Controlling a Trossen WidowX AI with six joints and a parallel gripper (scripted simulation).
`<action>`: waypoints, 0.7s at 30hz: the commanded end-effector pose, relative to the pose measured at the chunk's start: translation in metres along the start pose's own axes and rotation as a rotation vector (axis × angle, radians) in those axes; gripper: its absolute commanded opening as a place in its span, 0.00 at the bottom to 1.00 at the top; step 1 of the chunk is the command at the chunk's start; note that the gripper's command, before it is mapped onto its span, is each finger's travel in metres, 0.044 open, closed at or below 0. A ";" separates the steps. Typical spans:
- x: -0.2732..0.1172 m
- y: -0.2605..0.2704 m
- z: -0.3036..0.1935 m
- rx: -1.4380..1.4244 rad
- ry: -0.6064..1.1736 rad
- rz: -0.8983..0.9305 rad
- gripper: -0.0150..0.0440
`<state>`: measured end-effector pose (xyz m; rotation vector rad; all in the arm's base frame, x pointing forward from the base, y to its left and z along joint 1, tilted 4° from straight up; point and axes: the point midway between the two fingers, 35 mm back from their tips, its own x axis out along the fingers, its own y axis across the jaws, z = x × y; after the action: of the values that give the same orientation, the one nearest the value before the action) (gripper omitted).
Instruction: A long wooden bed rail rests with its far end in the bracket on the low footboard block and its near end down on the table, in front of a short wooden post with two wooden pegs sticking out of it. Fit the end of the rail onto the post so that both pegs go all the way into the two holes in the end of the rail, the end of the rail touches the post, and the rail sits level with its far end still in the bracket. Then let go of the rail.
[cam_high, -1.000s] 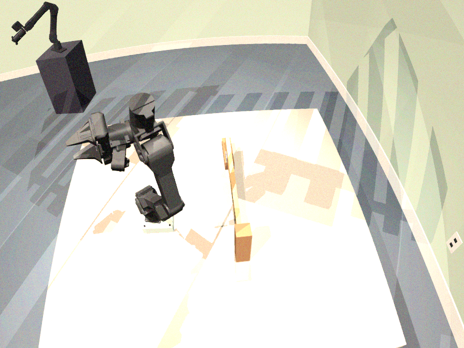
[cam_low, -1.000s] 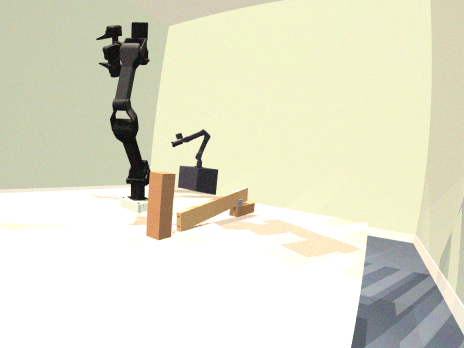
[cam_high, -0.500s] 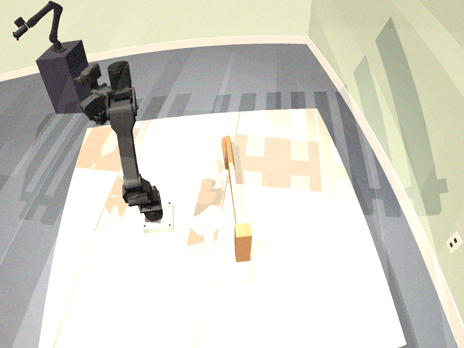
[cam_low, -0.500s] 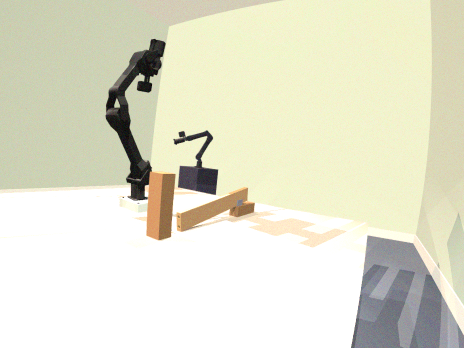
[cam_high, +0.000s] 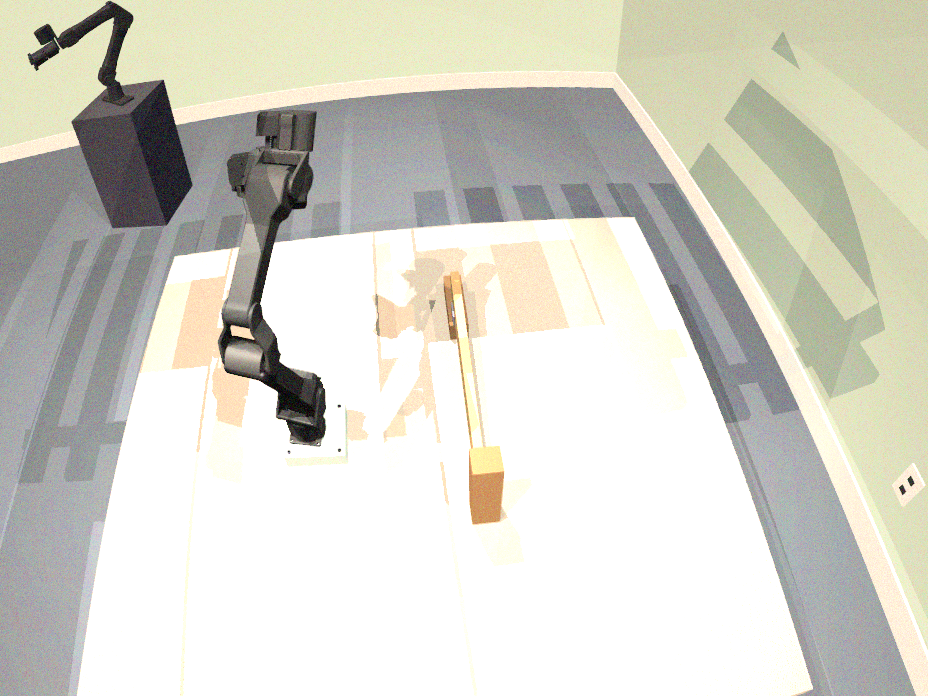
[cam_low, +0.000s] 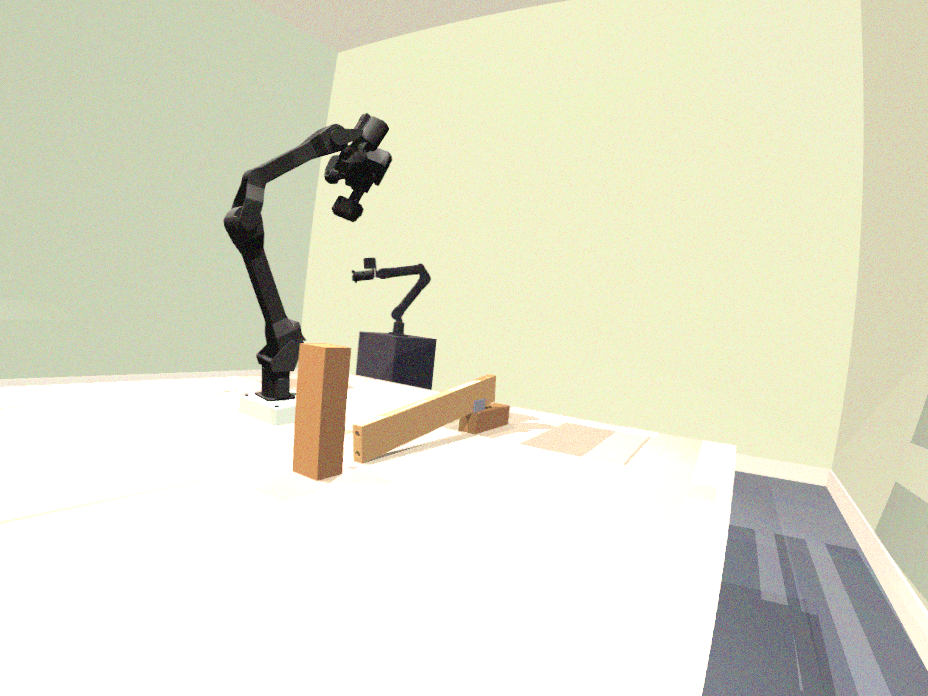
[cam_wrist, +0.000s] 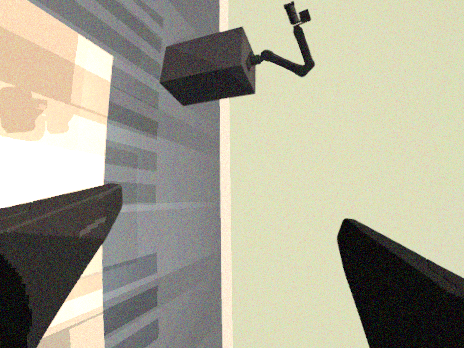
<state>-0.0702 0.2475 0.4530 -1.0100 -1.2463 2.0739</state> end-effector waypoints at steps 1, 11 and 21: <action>0.010 0.015 -0.067 0.139 0.189 0.052 1.00; -0.028 0.083 -0.215 0.518 0.644 0.143 1.00; -0.110 0.189 -0.309 0.909 1.026 0.236 1.00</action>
<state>0.2027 0.2648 0.2601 -1.4281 0.1234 1.6076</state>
